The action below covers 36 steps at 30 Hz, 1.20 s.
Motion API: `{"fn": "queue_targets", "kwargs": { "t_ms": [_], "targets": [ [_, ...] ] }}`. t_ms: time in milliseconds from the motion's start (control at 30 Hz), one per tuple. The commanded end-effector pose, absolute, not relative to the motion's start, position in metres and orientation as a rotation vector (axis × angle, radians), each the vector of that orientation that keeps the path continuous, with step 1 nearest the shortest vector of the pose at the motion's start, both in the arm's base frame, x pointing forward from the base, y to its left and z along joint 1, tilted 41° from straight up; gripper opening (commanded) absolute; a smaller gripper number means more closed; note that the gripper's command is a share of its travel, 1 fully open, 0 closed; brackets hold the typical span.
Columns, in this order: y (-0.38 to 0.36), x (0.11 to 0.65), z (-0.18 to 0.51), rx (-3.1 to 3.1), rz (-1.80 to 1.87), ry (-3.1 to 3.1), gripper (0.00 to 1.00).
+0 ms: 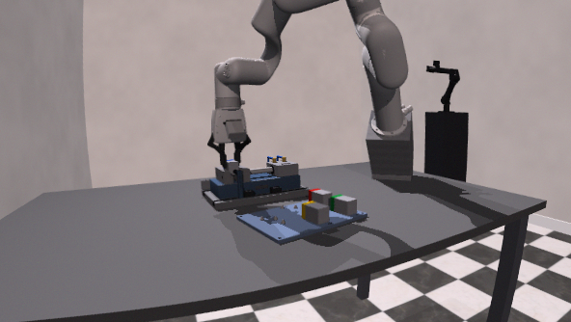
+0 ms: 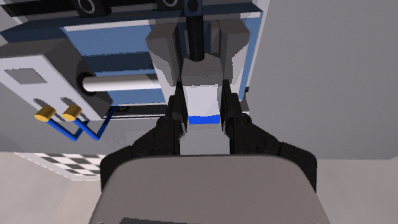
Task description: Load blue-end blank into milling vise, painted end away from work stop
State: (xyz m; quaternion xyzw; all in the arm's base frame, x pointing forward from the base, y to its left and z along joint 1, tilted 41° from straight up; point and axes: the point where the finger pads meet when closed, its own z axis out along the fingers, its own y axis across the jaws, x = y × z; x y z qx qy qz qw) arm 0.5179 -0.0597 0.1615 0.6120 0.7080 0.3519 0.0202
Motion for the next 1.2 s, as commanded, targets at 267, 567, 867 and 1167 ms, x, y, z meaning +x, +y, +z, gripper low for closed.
{"fn": "queue_targets", "kwargs": {
  "t_ms": [267,567,867,1167],
  "targets": [
    [-0.0601,0.5189,0.1622,1.896,1.092,2.193,0.00],
    [-0.0603,0.5190,0.1625,1.896,1.092,2.193,1.00],
    [-0.0603,0.5190,0.1625,1.896,1.092,2.193,1.00],
    [-0.0603,0.5190,0.1625,1.896,1.092,2.193,1.00]
  ]
}}
